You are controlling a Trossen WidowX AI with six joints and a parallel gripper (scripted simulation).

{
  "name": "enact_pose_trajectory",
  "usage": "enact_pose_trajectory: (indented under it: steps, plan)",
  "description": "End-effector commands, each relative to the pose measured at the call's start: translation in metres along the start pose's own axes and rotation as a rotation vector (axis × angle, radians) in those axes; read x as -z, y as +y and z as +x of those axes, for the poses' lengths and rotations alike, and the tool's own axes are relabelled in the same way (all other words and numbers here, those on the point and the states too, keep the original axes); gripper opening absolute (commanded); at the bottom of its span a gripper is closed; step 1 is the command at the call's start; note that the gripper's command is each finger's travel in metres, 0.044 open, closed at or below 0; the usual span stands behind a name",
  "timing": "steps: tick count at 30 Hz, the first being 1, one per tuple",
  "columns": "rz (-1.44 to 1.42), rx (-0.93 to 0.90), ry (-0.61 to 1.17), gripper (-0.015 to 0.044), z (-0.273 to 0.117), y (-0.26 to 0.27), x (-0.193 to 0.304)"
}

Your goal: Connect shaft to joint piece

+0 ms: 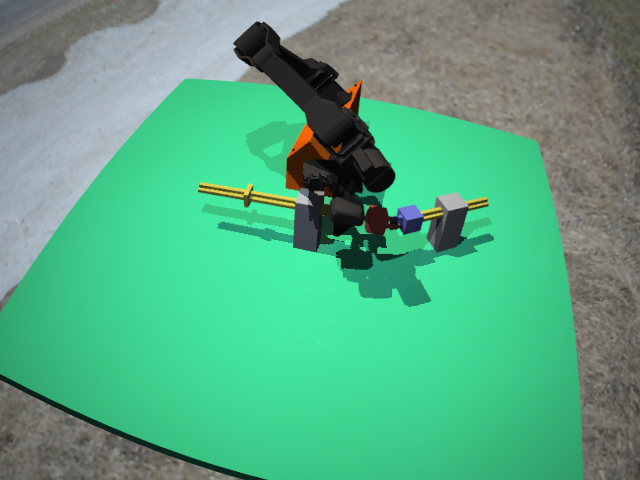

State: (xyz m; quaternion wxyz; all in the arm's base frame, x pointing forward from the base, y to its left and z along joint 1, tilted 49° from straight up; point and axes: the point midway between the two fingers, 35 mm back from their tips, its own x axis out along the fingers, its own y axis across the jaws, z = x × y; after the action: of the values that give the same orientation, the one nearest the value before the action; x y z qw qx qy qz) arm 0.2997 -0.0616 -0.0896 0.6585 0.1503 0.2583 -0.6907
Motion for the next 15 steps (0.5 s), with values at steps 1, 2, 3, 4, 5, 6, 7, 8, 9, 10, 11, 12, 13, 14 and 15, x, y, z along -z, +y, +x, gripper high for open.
enact_pose_trajectory:
  steps: [1, 2, 3, 4, 5, 6, 7, 8, 9, 10, 11, 12, 13, 14, 15]
  plan:
    - [-0.013, 0.004, -0.008, 0.0440, 0.006, -0.003, 0.003]
    - [-0.013, 0.003, -0.007, 0.0440, 0.005, -0.003, 0.005]
    - [-0.013, 0.003, -0.007, 0.0440, 0.005, -0.002, 0.009]
    - [-0.013, 0.003, -0.006, 0.0440, 0.004, -0.002, 0.013]
    - [-0.014, 0.002, -0.005, 0.0440, 0.003, -0.002, 0.018]
    - [-0.014, 0.002, -0.004, 0.0440, 0.002, -0.002, 0.023]
    - [-0.014, 0.001, -0.004, 0.0440, 0.002, -0.001, 0.027]
    - [-0.014, 0.001, -0.003, 0.0440, 0.001, -0.001, 0.032]
    - [-0.014, 0.001, -0.003, 0.0440, 0.000, -0.002, 0.037]
    - [-0.014, 0.001, -0.002, 0.0440, 0.000, -0.002, 0.042]
    - [-0.014, 0.001, -0.002, 0.0440, -0.001, -0.002, 0.046]
    - [-0.014, 0.001, -0.002, 0.0440, -0.002, -0.002, 0.051]
    - [-0.014, 0.001, -0.002, 0.0440, -0.002, -0.003, 0.056]
    - [-0.014, 0.001, -0.003, 0.0440, -0.003, -0.003, 0.060]
    - [-0.013, 0.001, -0.003, 0.0440, -0.003, -0.004, 0.065]
